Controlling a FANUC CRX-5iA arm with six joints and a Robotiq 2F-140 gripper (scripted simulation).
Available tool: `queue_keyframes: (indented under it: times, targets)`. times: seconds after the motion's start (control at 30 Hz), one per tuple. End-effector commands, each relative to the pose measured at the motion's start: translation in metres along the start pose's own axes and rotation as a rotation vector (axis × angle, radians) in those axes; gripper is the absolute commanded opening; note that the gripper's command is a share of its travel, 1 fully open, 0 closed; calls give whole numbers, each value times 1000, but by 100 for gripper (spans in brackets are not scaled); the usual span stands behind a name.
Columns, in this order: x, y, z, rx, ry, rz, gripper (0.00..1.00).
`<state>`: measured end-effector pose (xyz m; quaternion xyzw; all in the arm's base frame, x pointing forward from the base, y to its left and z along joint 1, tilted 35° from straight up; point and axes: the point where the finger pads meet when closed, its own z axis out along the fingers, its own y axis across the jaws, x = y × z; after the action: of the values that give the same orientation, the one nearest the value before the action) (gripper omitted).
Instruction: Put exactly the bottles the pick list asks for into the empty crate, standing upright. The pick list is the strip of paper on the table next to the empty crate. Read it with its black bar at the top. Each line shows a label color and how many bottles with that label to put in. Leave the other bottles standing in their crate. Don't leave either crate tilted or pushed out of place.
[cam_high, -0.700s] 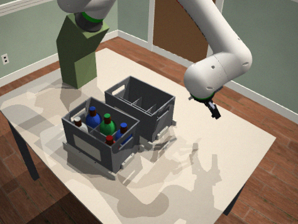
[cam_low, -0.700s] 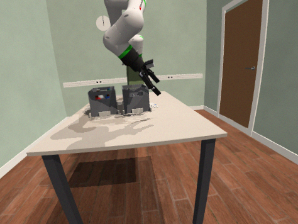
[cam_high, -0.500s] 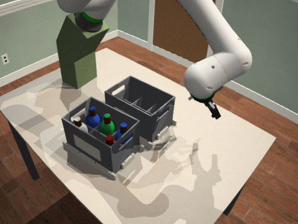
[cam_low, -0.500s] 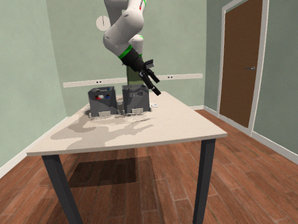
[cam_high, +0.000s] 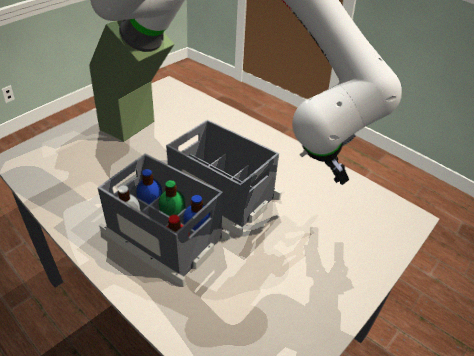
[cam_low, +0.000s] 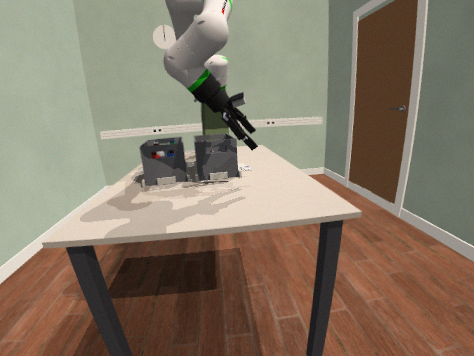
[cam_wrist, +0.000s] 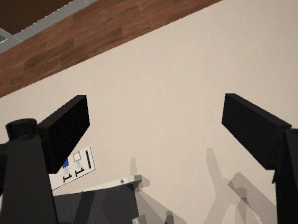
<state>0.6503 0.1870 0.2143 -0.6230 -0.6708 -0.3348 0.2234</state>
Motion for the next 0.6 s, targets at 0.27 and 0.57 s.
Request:
queue_keyframes:
  times: [0.27,0.57]
  targets:
    - [33,-23,-44,-1,-1,-1,44]
    - [52,-37,-70,-1,-1,-1,44]
